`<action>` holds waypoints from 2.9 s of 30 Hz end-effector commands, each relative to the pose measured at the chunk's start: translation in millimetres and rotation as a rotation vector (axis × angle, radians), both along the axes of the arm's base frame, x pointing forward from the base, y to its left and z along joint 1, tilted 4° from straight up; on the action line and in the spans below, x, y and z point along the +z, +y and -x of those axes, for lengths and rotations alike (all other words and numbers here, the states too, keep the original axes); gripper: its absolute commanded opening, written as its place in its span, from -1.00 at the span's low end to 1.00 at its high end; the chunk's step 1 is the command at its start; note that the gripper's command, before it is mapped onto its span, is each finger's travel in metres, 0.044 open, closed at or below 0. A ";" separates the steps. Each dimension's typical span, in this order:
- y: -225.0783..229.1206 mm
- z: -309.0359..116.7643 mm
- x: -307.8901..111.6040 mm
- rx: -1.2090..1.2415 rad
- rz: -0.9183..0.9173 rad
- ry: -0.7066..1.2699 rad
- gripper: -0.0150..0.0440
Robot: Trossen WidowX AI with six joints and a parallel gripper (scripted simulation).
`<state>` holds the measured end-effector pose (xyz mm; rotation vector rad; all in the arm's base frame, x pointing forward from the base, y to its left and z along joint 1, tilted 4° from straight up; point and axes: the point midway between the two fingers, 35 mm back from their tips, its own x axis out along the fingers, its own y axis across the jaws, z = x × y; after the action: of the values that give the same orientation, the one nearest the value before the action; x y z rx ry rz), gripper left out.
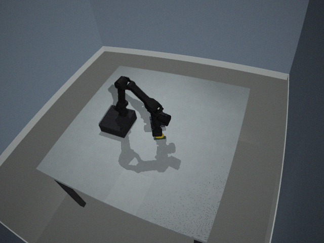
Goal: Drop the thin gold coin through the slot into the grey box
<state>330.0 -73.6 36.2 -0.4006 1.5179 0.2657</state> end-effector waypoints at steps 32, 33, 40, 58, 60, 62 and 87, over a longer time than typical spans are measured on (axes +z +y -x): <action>-3.5 -0.4 -57.3 0.008 -0.005 0.004 0.05; -3.5 -0.4 -57.6 0.008 -0.005 0.004 0.05; -3.5 -0.4 -57.6 0.008 -0.005 0.004 -0.49; -2.6 -2.4 -36.9 0.008 -0.005 0.004 -0.49; -2.3 -2.7 -31.9 0.008 -0.005 0.003 -0.49; -2.0 -2.9 -27.0 0.008 -0.005 0.003 -0.49; 3.0 2.2 36.0 0.008 -0.005 0.003 -0.49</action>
<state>327.7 -71.4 62.0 -0.4078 1.5282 0.2839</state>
